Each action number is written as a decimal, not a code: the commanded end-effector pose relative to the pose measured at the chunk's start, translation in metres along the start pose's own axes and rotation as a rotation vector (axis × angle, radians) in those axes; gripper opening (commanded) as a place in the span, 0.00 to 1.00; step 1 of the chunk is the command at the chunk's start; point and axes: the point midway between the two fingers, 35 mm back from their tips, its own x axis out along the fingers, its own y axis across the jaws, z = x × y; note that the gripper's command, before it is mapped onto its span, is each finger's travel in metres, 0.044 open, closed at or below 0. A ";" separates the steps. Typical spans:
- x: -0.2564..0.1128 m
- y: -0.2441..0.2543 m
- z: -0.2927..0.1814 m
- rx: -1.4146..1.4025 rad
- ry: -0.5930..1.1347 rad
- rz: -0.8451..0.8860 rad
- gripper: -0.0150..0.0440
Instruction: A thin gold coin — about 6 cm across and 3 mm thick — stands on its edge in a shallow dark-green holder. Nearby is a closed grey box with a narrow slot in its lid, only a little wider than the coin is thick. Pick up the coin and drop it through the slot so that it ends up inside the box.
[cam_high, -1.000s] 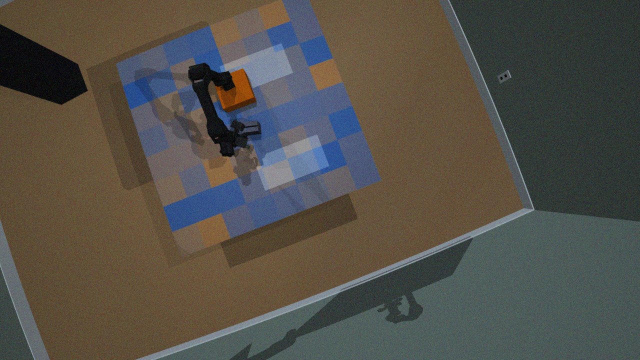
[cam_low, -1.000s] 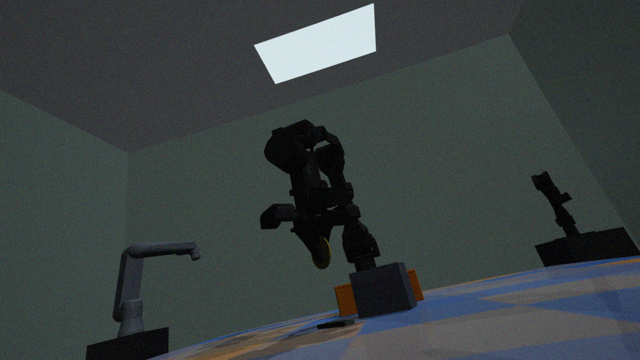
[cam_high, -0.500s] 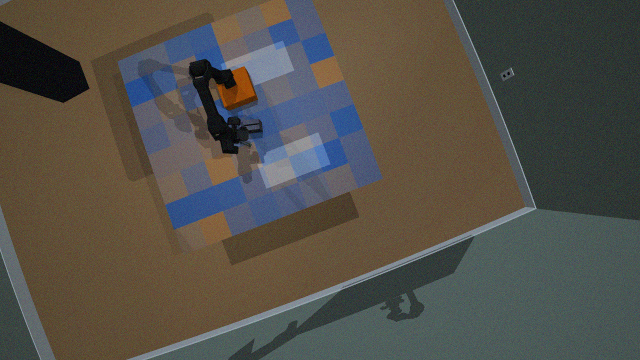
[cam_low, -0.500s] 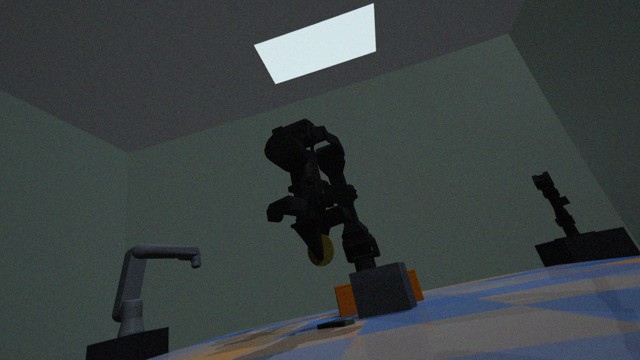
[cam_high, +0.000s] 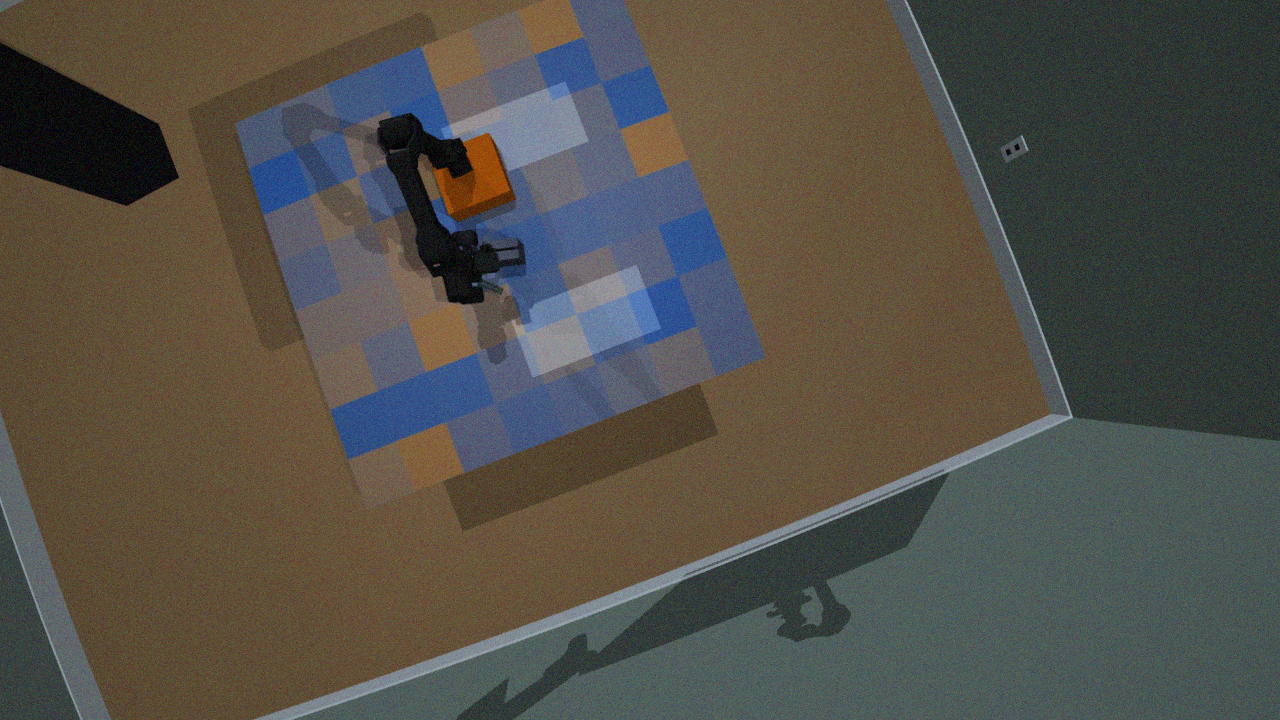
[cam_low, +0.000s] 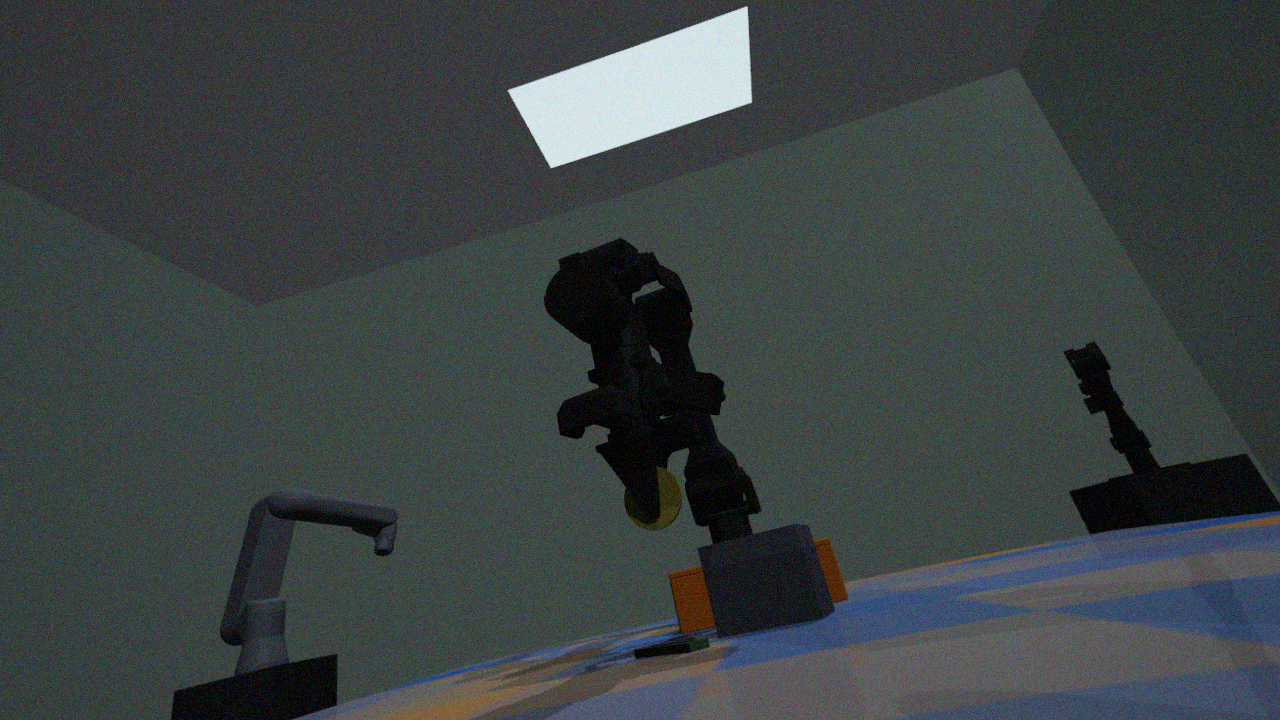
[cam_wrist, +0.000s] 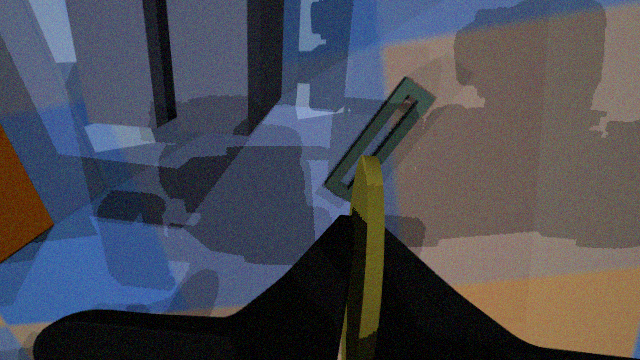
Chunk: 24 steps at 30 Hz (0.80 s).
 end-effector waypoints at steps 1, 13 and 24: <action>-0.001 0.005 0.007 -0.002 -0.003 -0.003 0.25; -0.002 0.027 0.030 -0.003 -0.005 -0.001 0.25; -0.001 0.049 0.048 -0.004 -0.006 0.000 0.25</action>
